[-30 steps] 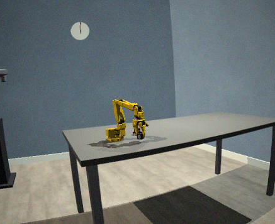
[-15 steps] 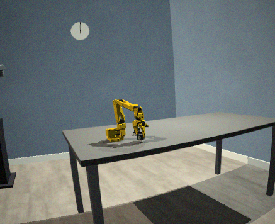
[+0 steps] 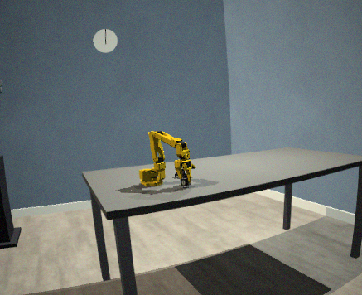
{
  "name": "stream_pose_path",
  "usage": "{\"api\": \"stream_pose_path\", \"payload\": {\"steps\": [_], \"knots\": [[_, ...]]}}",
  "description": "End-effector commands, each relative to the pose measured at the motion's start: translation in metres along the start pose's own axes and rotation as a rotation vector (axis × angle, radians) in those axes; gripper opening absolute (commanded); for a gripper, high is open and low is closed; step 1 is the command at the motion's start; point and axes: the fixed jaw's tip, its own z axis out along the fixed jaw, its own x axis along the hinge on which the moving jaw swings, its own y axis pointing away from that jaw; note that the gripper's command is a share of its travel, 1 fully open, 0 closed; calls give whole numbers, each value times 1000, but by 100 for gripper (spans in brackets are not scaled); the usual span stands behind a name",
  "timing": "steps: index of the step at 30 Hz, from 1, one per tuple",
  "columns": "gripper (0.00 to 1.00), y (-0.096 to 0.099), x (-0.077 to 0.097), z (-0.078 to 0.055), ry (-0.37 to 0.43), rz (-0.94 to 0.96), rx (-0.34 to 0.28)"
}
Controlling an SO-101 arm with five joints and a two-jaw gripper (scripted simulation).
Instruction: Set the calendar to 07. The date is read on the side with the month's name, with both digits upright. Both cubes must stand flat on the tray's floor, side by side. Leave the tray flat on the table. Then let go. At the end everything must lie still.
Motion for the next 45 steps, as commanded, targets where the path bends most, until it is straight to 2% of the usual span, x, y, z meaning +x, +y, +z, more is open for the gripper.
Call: {"api": "stream_pose_path", "payload": {"steps": [1,11,35,45], "knots": [[0,-2,1,-1,0,-2,18],[0,-2,1,5,0,-2,18],[0,-2,1,7,0,-2,18],[17,-2,1,7,0,-2,18]]}}
